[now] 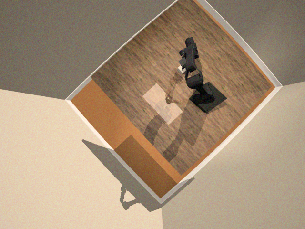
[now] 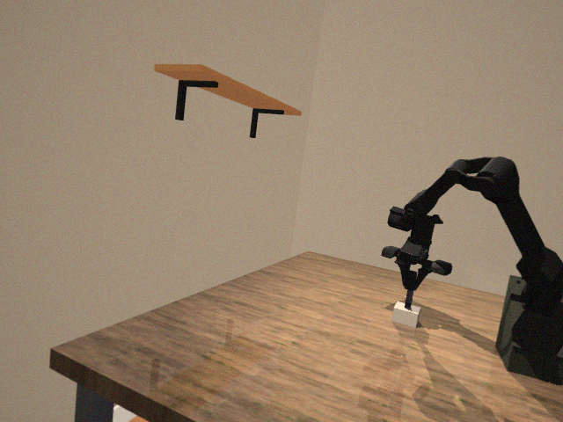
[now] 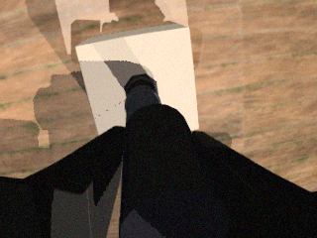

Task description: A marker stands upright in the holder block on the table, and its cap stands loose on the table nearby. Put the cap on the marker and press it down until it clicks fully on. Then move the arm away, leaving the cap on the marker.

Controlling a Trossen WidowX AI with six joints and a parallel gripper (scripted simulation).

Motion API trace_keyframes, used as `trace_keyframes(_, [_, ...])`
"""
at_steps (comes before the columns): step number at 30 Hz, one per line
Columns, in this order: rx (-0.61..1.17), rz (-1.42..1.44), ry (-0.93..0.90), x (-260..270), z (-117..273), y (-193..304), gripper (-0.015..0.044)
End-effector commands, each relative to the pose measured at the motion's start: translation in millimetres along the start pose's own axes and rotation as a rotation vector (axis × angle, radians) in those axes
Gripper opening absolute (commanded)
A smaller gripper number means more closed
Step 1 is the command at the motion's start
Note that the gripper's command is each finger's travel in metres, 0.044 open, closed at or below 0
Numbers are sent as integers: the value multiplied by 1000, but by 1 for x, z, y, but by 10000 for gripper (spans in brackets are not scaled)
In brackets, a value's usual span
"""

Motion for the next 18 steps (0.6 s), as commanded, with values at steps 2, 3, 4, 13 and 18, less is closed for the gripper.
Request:
trace_keyframes(2, [-8, 14, -35, 2, -25, -2, 0])
trace_keyframes(3, [-9, 14, -35, 2, -27, -2, 0])
trace_keyframes(4, [-9, 14, -35, 2, -29, -1, 0])
trace_keyframes(13, [-9, 14, -36, 2, -43, -2, 0])
trace_keyframes(18, [-10, 14, -36, 2, -50, -3, 0])
Point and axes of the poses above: the point midway between the two fingers, 35 mm back from their tips, its own z axis back along the fingers, its own x axis across the jaws, y = z × x, the point moved 6 cm from there along z, back along the fingers, and after that the axes turned 7 degrees about z, right-handed, at the moved point
